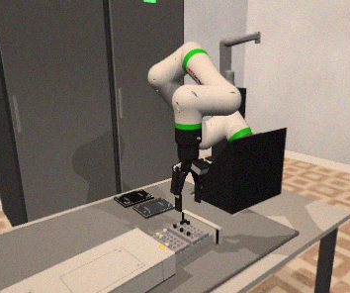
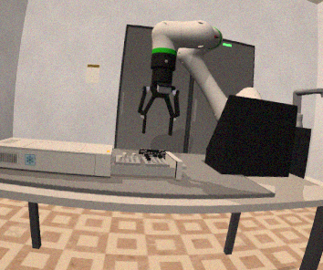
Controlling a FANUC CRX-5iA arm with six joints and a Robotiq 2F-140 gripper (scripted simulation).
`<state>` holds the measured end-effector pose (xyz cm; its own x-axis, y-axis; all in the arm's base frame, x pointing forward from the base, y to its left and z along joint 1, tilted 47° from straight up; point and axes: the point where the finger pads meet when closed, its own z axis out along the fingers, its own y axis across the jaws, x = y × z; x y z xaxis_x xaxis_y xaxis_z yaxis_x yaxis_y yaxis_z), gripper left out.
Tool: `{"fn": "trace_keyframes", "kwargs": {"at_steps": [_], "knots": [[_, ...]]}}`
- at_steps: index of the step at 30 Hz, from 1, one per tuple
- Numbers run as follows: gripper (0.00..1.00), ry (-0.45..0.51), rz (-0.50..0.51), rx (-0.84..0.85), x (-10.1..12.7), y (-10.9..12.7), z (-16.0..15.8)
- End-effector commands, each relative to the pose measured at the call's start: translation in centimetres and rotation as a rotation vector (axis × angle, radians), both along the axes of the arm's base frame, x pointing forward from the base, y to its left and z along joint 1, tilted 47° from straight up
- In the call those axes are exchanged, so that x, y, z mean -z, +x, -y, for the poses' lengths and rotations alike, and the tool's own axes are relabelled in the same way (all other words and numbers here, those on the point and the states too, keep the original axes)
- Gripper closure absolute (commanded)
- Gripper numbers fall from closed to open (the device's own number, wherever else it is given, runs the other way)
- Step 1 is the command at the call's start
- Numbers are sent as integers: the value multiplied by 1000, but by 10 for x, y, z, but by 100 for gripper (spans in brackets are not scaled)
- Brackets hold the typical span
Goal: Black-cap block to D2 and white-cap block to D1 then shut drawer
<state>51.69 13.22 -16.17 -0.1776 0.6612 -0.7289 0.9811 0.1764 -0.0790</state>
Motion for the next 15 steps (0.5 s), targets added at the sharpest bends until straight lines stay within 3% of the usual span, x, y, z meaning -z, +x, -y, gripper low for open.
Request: {"fn": "trace_keyframes", "kwargs": {"at_steps": [1,15], "knots": [[34,1,1,-1,0,8,-2],[34,1,1,-1,0,4,-2]]}}
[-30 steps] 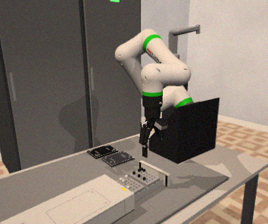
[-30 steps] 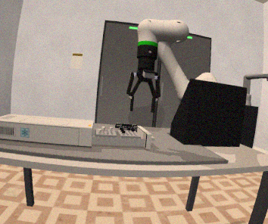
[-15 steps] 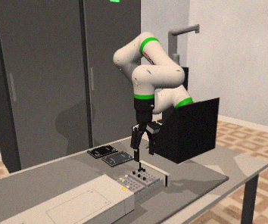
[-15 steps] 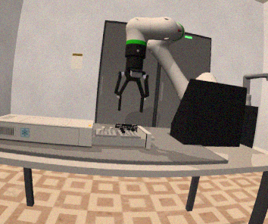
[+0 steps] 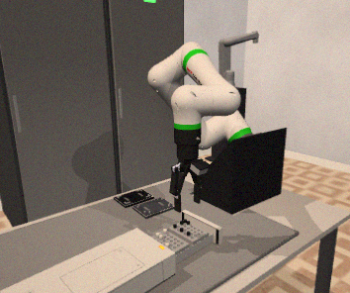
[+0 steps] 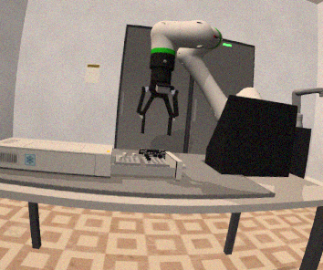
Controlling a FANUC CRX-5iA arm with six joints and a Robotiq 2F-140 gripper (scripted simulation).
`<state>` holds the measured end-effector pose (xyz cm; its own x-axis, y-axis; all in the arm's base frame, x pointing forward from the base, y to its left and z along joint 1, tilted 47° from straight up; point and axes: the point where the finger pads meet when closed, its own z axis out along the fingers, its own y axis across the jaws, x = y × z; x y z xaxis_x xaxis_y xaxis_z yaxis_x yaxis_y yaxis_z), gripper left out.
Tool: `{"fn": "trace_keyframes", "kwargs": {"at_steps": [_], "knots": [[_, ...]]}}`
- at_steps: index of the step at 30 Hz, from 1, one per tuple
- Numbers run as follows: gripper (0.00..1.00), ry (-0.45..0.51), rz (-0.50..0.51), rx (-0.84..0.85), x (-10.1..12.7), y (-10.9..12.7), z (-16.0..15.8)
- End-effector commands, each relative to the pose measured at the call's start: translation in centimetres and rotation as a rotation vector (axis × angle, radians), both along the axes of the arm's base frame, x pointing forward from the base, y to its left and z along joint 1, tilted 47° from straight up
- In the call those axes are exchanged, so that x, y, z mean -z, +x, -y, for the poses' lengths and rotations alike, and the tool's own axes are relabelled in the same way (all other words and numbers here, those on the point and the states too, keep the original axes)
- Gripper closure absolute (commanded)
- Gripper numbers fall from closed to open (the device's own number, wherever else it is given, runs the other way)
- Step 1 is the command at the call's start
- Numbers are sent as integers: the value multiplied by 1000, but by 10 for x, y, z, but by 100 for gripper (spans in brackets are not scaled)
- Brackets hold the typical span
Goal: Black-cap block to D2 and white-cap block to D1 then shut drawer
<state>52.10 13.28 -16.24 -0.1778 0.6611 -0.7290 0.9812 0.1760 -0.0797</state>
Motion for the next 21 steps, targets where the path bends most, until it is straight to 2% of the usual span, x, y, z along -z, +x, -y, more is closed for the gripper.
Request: {"fn": "trace_keyframes", "kwargs": {"at_steps": [1,21], "knots": [[34,1,1,-2,-1,0,-1],[34,1,1,-2,15,-1,16]]}}
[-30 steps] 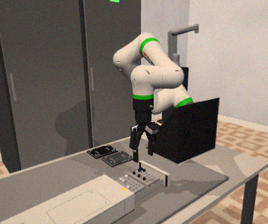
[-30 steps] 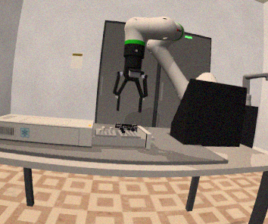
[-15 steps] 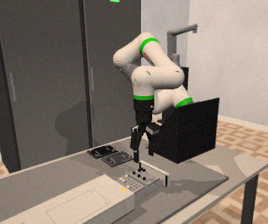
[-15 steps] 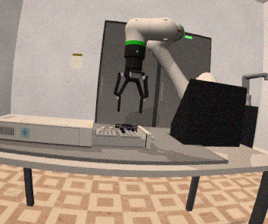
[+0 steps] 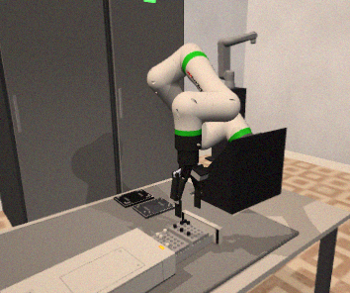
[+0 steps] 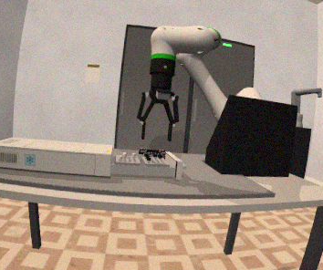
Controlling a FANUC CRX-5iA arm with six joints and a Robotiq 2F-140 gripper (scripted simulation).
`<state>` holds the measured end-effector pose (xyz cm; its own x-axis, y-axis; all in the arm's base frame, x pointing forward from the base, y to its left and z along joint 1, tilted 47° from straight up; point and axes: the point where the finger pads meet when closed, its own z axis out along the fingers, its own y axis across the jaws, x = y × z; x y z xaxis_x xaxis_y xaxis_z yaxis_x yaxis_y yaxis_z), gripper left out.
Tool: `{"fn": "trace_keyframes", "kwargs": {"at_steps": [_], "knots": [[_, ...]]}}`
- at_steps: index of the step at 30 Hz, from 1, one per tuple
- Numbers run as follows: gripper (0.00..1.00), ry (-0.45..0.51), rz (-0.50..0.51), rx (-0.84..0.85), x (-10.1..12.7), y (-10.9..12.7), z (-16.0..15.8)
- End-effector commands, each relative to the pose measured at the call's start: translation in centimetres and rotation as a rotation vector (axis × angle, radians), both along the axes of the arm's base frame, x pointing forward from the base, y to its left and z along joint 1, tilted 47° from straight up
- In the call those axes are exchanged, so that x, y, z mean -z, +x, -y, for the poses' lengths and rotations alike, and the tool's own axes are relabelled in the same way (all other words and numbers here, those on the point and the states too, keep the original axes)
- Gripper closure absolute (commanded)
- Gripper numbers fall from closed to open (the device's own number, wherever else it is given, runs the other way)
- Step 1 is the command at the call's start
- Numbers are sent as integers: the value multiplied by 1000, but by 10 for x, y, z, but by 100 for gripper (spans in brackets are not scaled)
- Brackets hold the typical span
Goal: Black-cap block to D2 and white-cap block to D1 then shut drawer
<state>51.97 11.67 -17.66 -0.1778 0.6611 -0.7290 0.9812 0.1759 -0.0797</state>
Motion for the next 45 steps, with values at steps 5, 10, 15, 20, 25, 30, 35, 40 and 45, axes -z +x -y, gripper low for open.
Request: {"fn": "trace_keyframes", "kwargs": {"at_steps": [5,10,15,20,25,30,35,40,45], "knots": [[34,1,1,-2,5,1,5],[34,1,1,-2,8,1,8],[34,1,1,-2,12,1,13],[34,1,1,-2,17,1,18],[34,1,1,-2,19,2,20],[34,1,1,-2,24,2,25],[34,1,1,-2,28,3,30],[34,1,1,-2,32,3,34],[34,1,1,-2,36,3,38]]}}
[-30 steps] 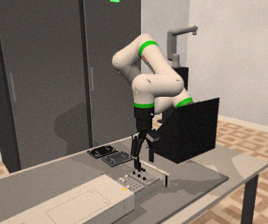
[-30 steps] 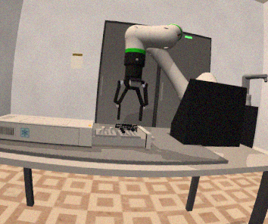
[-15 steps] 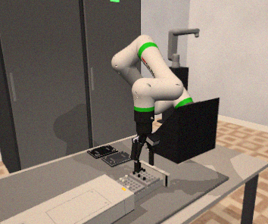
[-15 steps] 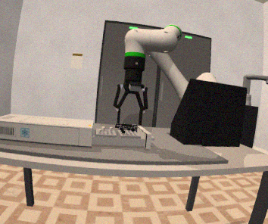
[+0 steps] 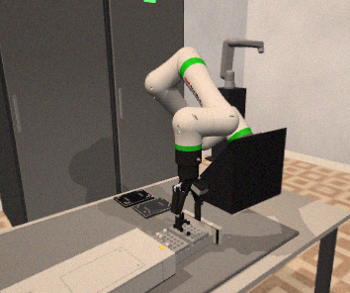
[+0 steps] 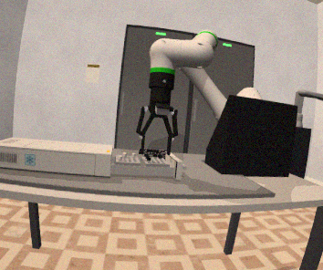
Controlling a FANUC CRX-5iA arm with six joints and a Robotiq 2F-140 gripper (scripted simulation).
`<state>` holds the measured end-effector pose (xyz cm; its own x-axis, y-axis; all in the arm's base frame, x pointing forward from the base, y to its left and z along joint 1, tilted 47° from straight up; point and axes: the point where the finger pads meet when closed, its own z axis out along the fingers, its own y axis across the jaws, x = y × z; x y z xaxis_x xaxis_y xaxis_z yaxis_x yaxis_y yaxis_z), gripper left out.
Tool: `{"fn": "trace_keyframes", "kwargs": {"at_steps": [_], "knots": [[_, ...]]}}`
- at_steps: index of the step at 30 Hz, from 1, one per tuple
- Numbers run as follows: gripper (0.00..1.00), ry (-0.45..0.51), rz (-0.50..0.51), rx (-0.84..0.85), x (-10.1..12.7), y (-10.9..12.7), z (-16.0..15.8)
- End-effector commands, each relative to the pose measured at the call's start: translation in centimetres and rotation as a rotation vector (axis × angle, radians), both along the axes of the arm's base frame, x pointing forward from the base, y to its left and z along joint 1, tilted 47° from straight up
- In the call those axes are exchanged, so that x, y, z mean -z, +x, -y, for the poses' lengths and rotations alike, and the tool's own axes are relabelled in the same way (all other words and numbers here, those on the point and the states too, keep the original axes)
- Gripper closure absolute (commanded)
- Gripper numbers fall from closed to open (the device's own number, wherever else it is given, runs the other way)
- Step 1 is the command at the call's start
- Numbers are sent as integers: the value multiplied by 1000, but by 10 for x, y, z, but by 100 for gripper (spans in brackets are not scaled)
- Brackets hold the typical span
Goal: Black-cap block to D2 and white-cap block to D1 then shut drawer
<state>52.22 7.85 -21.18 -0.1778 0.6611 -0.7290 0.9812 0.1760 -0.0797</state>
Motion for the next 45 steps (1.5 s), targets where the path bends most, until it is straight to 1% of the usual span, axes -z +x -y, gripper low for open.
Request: {"fn": "trace_keyframes", "kwargs": {"at_steps": [1,13,36,45], "knots": [[34,1,1,-2,1,1,1],[34,1,1,-2,5,1,5],[34,1,1,-2,24,3,25],[34,1,1,-2,25,3,26]]}}
